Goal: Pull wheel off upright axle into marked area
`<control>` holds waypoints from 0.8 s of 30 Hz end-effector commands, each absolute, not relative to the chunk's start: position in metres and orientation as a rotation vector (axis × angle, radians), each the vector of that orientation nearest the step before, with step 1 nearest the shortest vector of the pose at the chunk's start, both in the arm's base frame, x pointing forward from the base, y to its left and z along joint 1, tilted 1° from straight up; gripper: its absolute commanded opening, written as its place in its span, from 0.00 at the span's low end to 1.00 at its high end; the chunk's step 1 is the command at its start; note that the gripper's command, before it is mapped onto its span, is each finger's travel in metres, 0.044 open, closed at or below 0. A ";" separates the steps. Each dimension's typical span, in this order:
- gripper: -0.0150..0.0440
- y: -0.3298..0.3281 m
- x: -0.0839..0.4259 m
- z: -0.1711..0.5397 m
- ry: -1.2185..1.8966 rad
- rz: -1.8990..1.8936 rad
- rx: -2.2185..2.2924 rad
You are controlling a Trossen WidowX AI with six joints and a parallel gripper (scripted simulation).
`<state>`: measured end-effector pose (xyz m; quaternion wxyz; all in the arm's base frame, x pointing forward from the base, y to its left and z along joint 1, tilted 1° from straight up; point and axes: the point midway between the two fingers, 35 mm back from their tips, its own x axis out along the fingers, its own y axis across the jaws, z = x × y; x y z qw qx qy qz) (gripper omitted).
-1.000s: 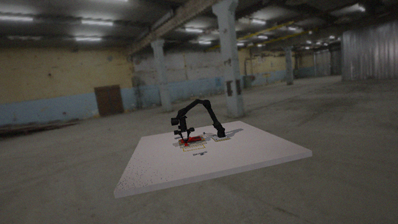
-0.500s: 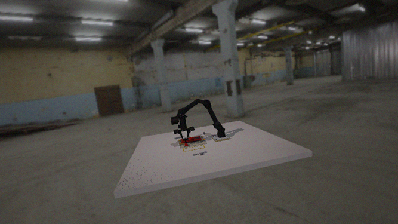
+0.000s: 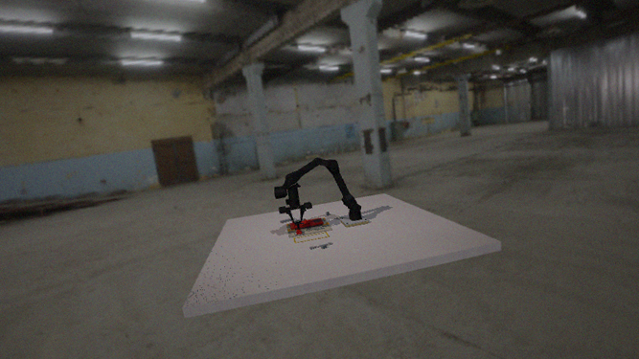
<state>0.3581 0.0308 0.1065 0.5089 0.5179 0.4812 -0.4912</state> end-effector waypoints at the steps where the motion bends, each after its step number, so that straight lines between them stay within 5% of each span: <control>1: 0.25 0.031 0.359 0.110 1.156 -1.180 1.254; 24: 0.25 0.053 0.346 0.138 1.163 -1.186 1.248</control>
